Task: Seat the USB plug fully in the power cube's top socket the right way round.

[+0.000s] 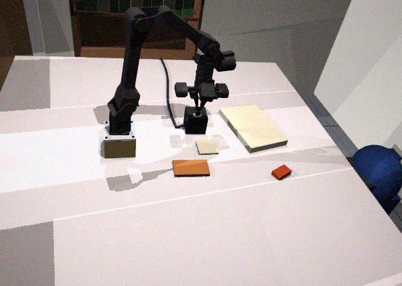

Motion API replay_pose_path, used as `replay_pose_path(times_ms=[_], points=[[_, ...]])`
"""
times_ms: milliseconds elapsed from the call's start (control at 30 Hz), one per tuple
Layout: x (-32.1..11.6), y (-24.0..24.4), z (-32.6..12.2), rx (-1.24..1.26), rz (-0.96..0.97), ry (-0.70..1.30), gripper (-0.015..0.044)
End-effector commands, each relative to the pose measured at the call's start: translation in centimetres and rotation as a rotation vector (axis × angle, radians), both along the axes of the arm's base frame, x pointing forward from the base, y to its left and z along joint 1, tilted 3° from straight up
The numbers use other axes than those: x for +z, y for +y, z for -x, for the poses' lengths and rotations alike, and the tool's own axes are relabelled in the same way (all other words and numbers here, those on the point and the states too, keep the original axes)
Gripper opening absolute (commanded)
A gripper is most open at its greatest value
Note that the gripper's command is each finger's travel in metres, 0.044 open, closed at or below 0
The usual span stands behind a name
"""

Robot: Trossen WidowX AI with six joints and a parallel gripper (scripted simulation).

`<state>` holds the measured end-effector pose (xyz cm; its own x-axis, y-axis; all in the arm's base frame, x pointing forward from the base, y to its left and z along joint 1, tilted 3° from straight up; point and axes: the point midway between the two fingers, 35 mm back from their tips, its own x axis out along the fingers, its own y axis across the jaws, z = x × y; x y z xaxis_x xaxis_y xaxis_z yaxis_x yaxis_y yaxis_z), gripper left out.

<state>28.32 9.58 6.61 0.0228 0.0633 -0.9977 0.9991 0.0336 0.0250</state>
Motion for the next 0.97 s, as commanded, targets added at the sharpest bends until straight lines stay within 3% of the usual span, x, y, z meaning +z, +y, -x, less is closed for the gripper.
replay_pose_path(times_ms=[0, 933], points=[[0.0, 0.0, 0.0, 0.0, 0.0, -0.001, 0.0095], [1.1, -0.1, 0.0, 0.0, -0.001, -0.001, 0.0095]])
